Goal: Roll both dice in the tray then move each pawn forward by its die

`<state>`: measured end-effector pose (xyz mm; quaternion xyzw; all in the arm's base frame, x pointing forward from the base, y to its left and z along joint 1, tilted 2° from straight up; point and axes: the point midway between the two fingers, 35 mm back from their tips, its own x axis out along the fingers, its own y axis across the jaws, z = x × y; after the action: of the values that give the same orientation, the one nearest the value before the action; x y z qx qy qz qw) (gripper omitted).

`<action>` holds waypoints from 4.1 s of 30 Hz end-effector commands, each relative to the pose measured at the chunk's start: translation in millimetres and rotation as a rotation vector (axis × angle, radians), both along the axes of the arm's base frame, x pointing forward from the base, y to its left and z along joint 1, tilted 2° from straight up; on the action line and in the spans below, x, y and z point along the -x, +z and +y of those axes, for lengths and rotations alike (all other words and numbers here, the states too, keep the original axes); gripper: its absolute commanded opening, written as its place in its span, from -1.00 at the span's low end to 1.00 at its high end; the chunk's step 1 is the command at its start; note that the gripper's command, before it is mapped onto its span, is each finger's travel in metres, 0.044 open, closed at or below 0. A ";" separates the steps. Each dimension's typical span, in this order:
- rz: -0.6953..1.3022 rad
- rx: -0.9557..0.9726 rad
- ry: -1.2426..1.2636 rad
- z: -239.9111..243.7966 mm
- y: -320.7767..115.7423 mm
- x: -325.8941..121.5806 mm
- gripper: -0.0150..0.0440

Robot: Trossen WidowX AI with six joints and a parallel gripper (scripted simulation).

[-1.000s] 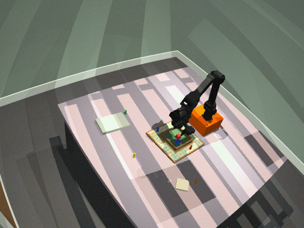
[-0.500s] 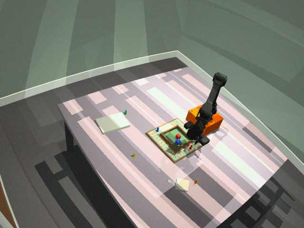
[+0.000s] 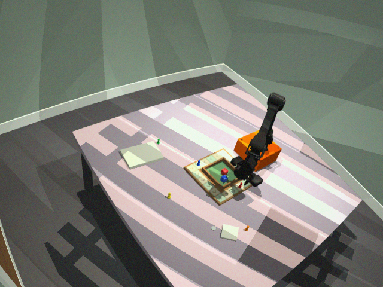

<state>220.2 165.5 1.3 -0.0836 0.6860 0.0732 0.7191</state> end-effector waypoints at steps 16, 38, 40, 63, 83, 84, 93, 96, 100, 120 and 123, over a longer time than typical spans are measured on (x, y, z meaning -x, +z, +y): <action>0.009 0.005 -0.003 -1.4 -32.1 1.4 0.19; 0.009 0.005 -0.003 2.1 -1.3 -2.5 -0.49; 0.008 0.005 -0.003 2.9 13.7 -3.1 -0.49; 0.009 0.008 -0.003 -42.8 80.1 5.3 -0.49; 0.011 0.016 -0.004 -133.8 36.2 35.3 -0.49; 0.011 0.017 -0.004 -137.6 33.8 37.8 -0.49; 0.012 0.020 -0.004 -159.3 18.0 55.9 -0.49; 0.012 0.020 -0.004 -159.4 13.8 55.3 -0.49; 0.013 0.020 -0.004 -159.7 0.7 54.4 -0.49; 0.013 0.020 -0.004 -160.8 -32.2 54.4 -0.49; 0.004 0.024 -0.007 -161.3 -29.3 52.2 -0.40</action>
<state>167.6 4.1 -28.7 -0.0896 0.6892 0.0625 0.7163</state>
